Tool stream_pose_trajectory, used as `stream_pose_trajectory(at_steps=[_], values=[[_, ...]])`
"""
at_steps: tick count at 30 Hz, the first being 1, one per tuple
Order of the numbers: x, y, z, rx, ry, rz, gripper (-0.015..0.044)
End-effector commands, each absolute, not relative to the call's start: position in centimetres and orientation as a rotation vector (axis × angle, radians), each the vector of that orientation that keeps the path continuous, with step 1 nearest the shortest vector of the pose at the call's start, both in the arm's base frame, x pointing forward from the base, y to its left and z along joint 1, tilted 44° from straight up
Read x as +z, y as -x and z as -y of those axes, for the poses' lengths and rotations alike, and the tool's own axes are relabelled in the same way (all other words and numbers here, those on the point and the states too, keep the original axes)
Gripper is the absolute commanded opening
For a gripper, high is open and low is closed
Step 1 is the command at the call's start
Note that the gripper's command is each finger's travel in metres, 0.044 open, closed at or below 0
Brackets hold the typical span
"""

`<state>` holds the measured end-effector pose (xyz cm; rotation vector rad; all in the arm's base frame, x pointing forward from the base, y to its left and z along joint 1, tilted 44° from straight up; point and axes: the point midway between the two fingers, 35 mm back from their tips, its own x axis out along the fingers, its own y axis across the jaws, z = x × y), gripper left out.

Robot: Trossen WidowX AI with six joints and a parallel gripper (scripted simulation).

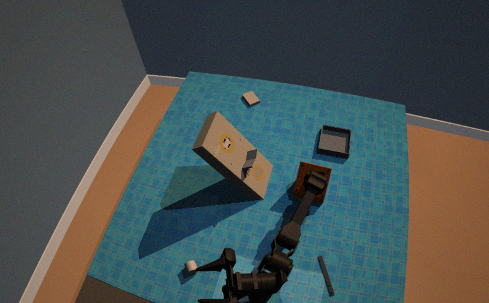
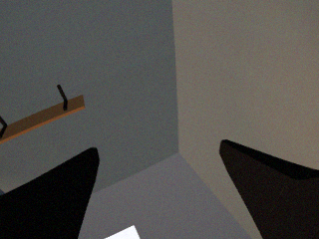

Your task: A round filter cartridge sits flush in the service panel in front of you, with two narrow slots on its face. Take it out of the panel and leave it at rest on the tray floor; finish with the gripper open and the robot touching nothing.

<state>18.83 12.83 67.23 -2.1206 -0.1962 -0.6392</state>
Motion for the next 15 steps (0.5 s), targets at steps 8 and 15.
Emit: stream_pose_trajectory(at_steps=[8,15], values=[[68.4,-14.1,-3.5,-0.626,1.564,0.291,0.019],[66.2,-11.7,7.1,-0.555,0.967,0.346,0.0113]])
